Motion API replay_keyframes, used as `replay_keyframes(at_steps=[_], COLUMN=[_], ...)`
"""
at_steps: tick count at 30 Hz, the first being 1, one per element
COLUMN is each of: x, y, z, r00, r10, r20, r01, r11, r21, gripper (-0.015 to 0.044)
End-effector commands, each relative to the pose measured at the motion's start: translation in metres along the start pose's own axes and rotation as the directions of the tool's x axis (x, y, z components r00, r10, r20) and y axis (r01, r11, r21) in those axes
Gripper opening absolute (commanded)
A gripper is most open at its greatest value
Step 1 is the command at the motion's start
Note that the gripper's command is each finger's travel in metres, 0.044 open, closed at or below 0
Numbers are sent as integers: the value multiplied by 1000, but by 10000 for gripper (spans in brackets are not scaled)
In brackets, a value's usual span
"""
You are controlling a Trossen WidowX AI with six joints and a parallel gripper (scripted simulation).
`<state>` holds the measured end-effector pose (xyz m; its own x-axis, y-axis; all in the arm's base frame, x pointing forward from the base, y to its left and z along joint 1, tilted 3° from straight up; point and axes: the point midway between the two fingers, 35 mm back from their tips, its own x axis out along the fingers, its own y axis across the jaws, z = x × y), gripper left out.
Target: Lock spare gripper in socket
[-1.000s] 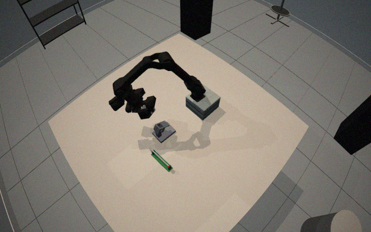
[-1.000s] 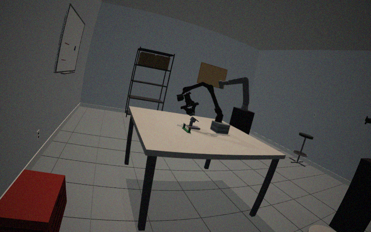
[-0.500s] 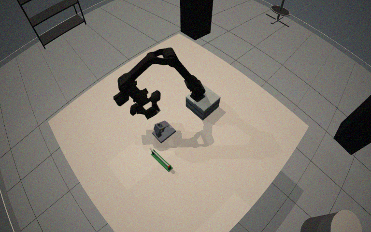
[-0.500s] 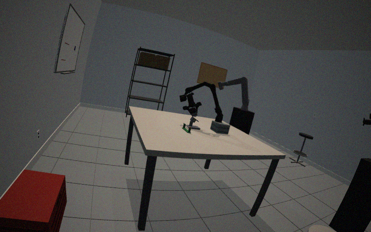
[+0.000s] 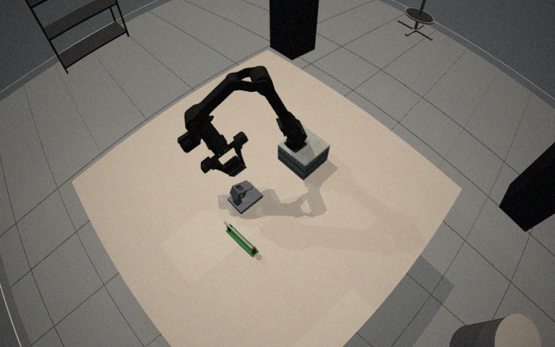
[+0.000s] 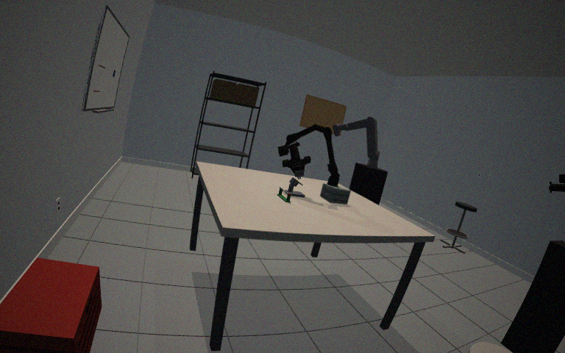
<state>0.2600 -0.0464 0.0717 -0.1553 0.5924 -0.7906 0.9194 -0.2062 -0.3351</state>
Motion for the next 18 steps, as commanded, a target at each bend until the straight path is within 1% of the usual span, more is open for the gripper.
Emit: replay_keyframes(at_steps=[1, 10, 18], x=[0, 4, 6], y=[-7, -18, -28], z=[-7, -17, -27], r00=[997, 979, 947], r10=[25, 67, 109], r20=[-68, -195, -303], r01=[-32, -121, -234], r11=[995, 953, 879], r21=[-98, -279, -416], gripper=[0, 0, 0])
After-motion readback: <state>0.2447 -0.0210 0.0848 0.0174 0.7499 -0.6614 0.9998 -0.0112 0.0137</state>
